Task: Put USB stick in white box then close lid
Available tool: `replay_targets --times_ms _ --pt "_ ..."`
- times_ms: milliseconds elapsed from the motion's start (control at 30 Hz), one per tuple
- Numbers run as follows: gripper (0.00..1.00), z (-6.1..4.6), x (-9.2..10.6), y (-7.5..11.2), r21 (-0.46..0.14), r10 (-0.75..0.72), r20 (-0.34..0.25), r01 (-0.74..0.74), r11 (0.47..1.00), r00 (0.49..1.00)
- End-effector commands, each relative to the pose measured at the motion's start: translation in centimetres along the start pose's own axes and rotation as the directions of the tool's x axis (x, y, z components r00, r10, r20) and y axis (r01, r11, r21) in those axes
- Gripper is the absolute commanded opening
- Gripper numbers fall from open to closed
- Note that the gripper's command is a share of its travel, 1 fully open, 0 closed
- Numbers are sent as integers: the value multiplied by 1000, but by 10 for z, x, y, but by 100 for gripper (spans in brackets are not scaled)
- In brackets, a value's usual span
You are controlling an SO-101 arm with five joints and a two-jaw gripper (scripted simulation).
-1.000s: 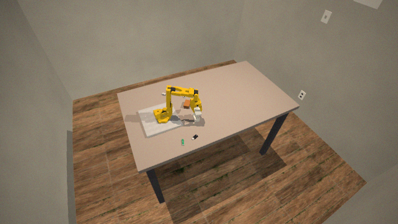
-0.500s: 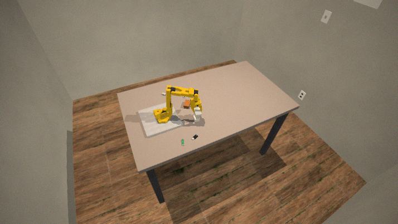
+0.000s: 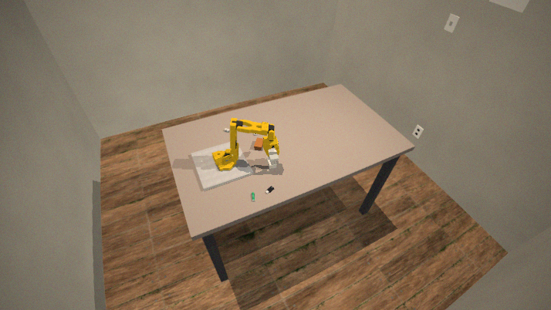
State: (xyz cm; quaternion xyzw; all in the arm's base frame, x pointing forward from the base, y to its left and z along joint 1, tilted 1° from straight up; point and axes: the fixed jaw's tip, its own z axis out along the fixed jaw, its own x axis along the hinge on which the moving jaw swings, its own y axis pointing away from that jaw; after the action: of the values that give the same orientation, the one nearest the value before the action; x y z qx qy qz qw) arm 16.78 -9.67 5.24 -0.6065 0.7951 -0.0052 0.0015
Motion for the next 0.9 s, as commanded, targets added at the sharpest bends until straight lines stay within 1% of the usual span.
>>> replay_targets --times_ms 0,233,367,500,633,700,867 --pt "23 0 0 1 3 -1 1 1 1000 1000" --pt "23 0 0 2 3 -1 1 1 1000 1000" --pt "23 0 6 5 3 -1 0 1 1000 1000" --pt "23 0 16 13 3 -1 -1 1 1000 1000" --pt "23 -1 30 25 3 -1 -2 1 1000 1000" --pt "23 -1 30 25 3 -1 -2 1 1000 1000" --pt "23 0 44 41 2 -1 -3 1 1000 1000"
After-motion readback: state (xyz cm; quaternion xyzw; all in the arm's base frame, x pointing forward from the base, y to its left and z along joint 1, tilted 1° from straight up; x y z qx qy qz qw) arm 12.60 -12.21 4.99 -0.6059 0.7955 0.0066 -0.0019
